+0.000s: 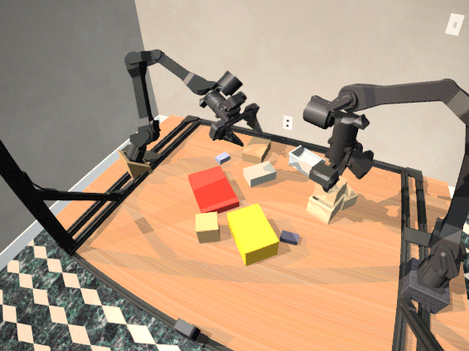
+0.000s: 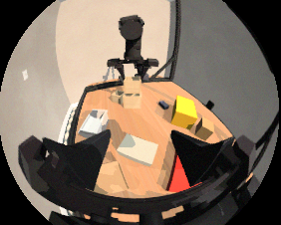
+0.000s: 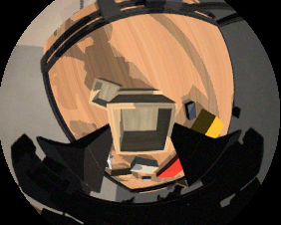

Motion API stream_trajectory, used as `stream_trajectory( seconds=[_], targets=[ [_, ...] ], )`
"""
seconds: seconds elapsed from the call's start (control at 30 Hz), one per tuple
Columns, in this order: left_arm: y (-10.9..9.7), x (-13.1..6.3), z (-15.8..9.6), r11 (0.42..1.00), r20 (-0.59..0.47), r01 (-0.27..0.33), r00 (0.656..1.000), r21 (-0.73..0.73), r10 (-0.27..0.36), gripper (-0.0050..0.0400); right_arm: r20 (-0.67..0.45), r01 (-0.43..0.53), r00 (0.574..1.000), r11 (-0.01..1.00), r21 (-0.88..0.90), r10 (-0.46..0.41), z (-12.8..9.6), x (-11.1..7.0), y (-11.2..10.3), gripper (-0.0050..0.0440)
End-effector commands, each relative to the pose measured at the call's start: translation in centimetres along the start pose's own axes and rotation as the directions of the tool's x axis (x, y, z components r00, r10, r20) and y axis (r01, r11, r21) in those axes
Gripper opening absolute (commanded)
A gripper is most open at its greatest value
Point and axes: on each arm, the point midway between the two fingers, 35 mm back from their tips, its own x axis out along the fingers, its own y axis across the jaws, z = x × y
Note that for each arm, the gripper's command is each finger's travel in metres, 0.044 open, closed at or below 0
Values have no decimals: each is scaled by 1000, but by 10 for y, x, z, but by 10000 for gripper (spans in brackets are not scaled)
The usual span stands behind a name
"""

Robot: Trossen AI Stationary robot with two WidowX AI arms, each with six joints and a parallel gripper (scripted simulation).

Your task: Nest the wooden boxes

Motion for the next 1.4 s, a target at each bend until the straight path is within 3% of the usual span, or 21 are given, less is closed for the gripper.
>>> stream_trajectory(
  seconds=[0.0,1.37],
  targets=[
    [0,0,0,1000,-1,1,1000,2,-1,400,-1,0,1000,1000,6,0,0,-1,0,0],
    [0,0,0,1000,-1,1,1000,2,-1,400,-1,0,1000,1000,6,0,-2,5,0,0]
  ],
)
